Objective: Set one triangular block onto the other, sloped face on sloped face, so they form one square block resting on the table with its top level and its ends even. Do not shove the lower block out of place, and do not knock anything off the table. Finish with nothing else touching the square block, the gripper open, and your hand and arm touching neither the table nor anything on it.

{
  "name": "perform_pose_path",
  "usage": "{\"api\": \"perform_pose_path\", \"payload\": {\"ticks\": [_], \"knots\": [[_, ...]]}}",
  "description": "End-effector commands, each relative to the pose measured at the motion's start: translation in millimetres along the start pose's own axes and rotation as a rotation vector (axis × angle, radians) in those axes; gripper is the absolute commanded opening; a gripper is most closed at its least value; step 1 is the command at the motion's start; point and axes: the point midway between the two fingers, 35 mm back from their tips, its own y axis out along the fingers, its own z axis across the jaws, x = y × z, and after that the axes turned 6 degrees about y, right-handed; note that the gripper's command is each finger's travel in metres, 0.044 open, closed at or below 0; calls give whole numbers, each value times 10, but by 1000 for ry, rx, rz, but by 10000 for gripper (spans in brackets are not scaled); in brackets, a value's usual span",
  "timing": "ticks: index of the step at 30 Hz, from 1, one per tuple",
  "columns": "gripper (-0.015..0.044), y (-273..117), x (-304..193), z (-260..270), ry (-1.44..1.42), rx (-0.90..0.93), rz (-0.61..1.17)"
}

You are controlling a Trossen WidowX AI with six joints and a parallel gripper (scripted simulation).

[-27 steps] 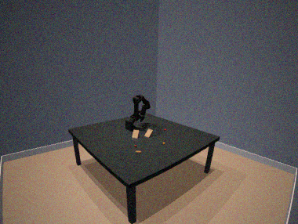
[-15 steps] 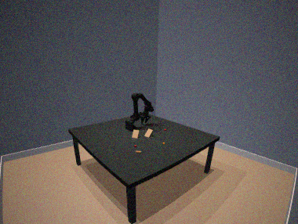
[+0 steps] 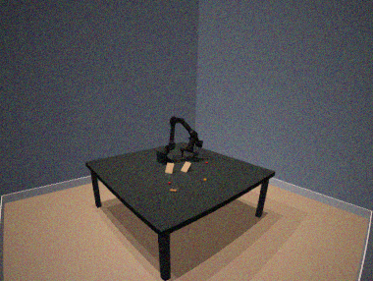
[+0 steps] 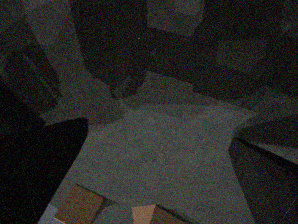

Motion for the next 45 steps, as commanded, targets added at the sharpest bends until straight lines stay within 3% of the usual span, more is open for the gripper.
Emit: {"api": "perform_pose_path", "payload": {"ticks": [1, 15, 26, 33, 45], "knots": [[440, 59, -284, -170, 291, 27, 27], [440, 231, -1662, -226, 1397, 53, 99], [440, 415, -2523, 369, 2461, 339, -25], [440, 502, -2930, 914, 3134, 629, -244], [440, 549, -2953, 958, 3195, 667, -279]]}}
